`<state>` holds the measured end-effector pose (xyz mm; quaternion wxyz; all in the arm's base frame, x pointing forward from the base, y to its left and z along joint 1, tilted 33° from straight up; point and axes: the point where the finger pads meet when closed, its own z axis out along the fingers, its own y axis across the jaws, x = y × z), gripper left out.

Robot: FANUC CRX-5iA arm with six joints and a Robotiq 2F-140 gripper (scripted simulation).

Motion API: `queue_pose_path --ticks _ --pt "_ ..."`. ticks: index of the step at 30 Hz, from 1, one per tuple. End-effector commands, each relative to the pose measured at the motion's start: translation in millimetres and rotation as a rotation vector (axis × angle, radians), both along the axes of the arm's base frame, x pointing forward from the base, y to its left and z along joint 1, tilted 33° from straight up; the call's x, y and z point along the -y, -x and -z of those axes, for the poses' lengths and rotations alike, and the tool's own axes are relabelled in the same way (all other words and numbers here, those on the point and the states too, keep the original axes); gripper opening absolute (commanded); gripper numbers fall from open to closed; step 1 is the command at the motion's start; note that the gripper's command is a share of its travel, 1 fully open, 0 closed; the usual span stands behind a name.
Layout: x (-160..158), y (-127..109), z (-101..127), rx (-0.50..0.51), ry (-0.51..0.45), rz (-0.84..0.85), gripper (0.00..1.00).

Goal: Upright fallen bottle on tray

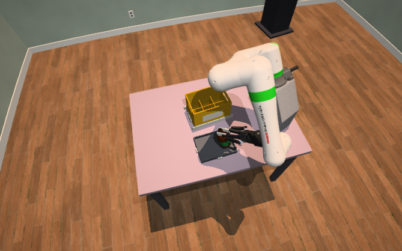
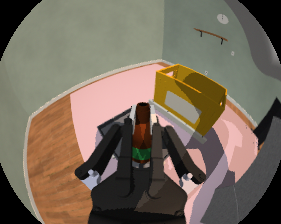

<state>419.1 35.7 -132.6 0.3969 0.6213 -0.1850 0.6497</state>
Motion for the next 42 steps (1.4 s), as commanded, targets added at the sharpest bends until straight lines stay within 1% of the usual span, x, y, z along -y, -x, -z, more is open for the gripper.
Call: queue_pose_path --ticks 1,23,42 --pt "2.2 -0.7 3.7 0.0 0.0 0.0 0.0" --pt "10.9 -3.0 17.8 0.0 0.0 0.0 0.0" --pt "12.5 -3.5 20.4 0.0 0.0 0.0 0.0"
